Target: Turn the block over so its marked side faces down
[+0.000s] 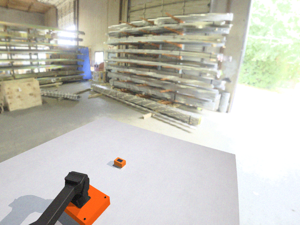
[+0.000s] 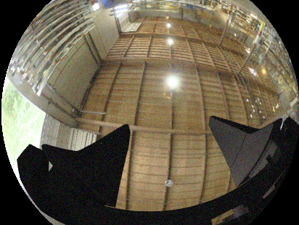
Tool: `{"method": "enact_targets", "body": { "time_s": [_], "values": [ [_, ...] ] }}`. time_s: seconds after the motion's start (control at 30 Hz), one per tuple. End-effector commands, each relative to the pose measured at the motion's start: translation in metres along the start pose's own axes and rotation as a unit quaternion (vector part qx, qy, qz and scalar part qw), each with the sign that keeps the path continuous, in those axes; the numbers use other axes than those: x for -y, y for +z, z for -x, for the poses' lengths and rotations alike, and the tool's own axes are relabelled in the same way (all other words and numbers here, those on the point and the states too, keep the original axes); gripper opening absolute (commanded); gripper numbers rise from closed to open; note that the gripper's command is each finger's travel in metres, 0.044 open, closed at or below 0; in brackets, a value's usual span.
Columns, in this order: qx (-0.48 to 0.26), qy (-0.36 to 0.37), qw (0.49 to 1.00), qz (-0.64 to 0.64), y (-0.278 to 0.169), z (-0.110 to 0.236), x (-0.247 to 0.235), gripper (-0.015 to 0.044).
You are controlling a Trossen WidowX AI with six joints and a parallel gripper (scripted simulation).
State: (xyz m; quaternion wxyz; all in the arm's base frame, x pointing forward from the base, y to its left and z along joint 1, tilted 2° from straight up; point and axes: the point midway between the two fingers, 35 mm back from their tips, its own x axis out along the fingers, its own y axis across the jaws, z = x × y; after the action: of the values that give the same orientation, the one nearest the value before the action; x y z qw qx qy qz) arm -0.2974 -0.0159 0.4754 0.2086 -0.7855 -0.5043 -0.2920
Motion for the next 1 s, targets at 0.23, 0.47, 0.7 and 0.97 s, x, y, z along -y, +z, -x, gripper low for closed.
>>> {"method": "enact_targets", "body": {
  "time_s": [0.23,0.47,0.7,0.97],
  "values": [
    [0.058,0.097,0.975,-0.192,0.007,-0.079,-0.072,0.0440],
    [0.060,0.234,0.920,-0.308,0.033,-0.132,-0.149,0.0440],
    [0.055,0.367,0.797,-0.476,0.075,-0.186,-0.250,0.0440],
    [0.000,0.507,0.610,-0.609,0.143,-0.211,-0.359,0.0440]
  ]
}}
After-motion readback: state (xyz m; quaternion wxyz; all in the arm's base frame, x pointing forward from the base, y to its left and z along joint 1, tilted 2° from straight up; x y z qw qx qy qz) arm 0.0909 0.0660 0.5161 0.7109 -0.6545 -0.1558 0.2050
